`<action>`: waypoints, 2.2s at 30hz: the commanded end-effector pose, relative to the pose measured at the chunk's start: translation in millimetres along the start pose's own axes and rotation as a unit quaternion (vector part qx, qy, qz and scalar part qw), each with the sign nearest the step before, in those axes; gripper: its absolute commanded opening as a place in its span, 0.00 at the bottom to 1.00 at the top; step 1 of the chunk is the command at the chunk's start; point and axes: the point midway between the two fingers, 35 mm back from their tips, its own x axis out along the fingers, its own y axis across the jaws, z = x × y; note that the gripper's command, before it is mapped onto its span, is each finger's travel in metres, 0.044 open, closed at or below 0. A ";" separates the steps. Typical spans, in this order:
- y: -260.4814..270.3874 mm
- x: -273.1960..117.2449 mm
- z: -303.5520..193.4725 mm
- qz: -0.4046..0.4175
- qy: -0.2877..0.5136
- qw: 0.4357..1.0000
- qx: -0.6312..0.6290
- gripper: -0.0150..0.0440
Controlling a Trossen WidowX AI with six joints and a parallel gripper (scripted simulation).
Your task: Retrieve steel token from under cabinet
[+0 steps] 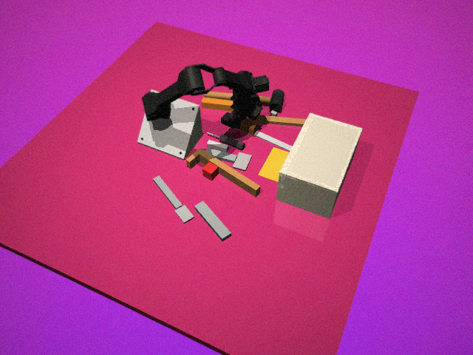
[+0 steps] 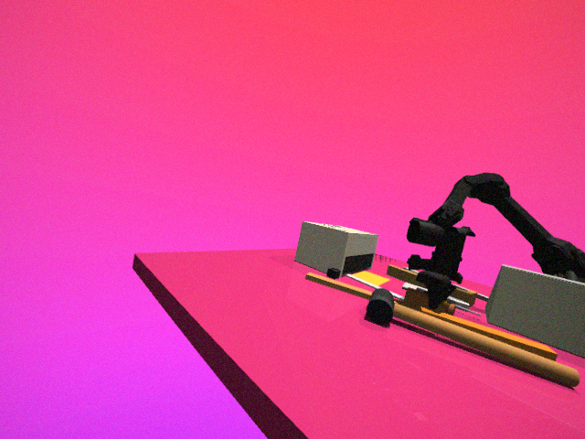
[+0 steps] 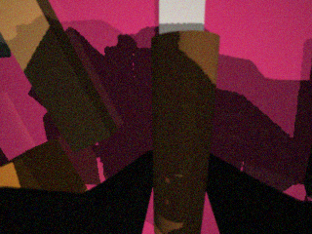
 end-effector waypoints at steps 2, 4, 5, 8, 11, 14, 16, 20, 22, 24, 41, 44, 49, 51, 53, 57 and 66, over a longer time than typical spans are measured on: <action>-0.6 0.8 -12.0 -0.002 0.002 1.000 -0.001 0.25; -0.2 0.8 -15.7 -0.002 0.002 1.000 -0.001 0.25; 0.0 0.8 -17.6 -0.002 0.002 1.000 -0.001 0.25; 0.6 0.8 -23.1 -0.002 0.002 1.000 -0.001 0.25; 1.6 0.8 -28.2 -0.002 0.002 1.000 -0.001 0.25; 2.1 0.0 -24.7 -0.001 0.001 1.000 -0.001 0.25; 1.9 -0.6 -23.0 0.000 0.000 1.000 -0.002 0.25; -1.1 -1.1 -23.2 0.000 0.000 1.000 -0.007 0.25; -3.3 -1.4 -23.3 -0.001 0.000 1.000 -0.011 0.25; -5.4 -1.6 -23.4 -0.001 0.000 1.000 -0.015 0.25; -23.8 -3.1 -24.6 -0.002 0.002 0.999 -0.036 0.25; -27.0 -3.2 -24.9 -0.002 0.002 0.999 -0.039 0.25; -32.4 -3.5 -25.4 -0.003 0.002 0.999 -0.044 0.25; -34.3 -3.5 -25.6 -0.003 0.002 0.999 -0.045 0.25; -33.2 -3.3 -25.7 -0.003 0.003 0.999 -0.045 0.30; -31.3 -2.2 -26.2 -0.004 0.004 0.999 -0.046 0.48; -31.2 -2.2 -26.1 -0.004 0.003 0.999 -0.046 0.68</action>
